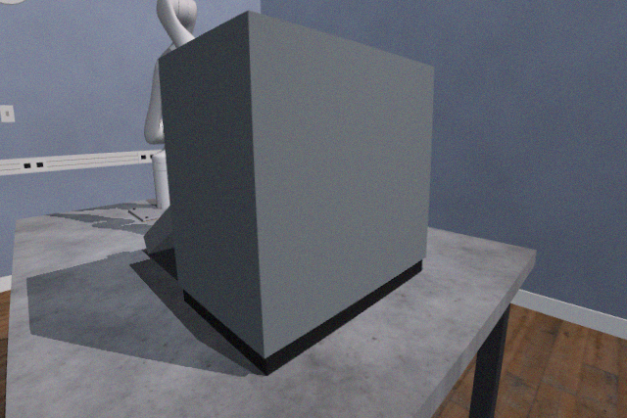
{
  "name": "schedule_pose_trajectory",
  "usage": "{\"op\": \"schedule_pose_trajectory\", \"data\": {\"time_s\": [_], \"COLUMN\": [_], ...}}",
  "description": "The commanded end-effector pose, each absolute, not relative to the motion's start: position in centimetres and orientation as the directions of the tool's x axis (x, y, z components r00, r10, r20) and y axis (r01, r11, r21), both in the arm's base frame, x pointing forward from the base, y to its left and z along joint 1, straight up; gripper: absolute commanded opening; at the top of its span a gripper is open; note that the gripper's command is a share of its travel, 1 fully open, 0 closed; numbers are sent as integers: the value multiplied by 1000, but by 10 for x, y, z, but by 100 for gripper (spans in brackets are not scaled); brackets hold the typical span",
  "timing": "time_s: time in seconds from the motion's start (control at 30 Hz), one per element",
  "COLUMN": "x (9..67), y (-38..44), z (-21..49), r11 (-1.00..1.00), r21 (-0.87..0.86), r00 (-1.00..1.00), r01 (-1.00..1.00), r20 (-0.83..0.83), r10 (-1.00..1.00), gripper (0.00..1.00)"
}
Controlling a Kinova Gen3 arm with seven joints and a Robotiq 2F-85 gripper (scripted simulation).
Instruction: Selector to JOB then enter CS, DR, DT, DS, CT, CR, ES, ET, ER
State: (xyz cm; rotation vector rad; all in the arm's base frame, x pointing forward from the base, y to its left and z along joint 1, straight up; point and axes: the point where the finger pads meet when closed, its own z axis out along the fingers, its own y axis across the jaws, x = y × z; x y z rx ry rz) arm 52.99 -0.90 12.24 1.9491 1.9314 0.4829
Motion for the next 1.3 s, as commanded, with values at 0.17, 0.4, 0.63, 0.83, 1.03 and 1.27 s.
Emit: {"op": "schedule_pose_trajectory", "data": {"time_s": [0.17,0.4,0.63,0.83,1.03,1.27], "x": [529,526,520,517,515,515], "y": [-9,-9,-9,-9,-9,-9], "z": [126,131,142,149,151,152], "r11": [-6,-6,-6,-6,-6,-6], "r21": [478,478,478,478,478,478], "r00": [11,11,11,11,11,11], "r01": [879,879,879,879,879,879], "r20": [-6,-6,-6,-6,-6,-6], "r10": [1000,1000,1000,1000,1000,1000], "gripper": [10,10,10,10,10,10]}}
